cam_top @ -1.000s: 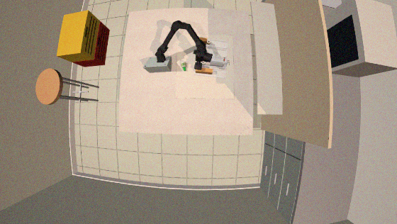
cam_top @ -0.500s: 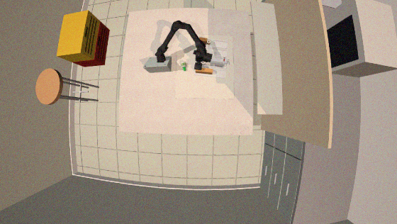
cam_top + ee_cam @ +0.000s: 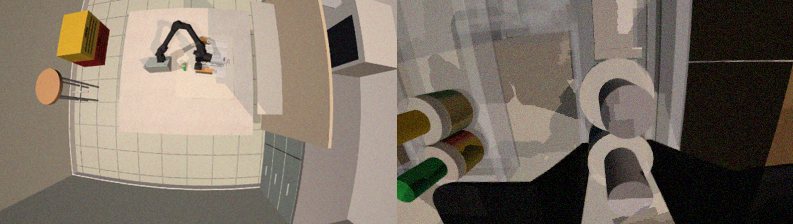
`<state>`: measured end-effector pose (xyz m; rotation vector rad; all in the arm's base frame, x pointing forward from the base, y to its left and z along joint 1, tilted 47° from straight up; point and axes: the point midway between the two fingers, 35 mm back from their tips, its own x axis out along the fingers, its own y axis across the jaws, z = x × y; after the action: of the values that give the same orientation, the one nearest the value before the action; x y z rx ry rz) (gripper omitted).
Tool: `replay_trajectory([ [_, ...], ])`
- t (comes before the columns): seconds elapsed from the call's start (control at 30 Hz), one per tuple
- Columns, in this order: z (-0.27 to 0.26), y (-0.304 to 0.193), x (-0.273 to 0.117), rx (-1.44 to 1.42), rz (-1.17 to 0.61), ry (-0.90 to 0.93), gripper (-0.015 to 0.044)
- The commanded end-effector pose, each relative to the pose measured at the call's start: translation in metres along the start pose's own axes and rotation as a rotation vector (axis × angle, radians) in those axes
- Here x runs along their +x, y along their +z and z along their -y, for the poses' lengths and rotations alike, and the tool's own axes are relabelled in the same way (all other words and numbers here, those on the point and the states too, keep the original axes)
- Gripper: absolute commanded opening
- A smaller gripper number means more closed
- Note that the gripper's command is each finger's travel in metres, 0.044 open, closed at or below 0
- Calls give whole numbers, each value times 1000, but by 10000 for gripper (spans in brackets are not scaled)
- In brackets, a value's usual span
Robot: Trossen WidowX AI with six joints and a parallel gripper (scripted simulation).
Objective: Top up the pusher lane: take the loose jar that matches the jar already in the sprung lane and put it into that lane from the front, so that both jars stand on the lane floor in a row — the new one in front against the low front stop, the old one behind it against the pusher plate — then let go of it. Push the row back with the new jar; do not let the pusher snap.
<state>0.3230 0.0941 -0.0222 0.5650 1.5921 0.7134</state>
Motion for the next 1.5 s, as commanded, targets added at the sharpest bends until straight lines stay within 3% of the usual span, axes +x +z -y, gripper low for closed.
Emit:
replay_trajectory([
  [0.0, -1, 1, 0, -3, 6, 6, 0],
  [1.47, 0, -8, 0, -3, 5, 6, 0],
])
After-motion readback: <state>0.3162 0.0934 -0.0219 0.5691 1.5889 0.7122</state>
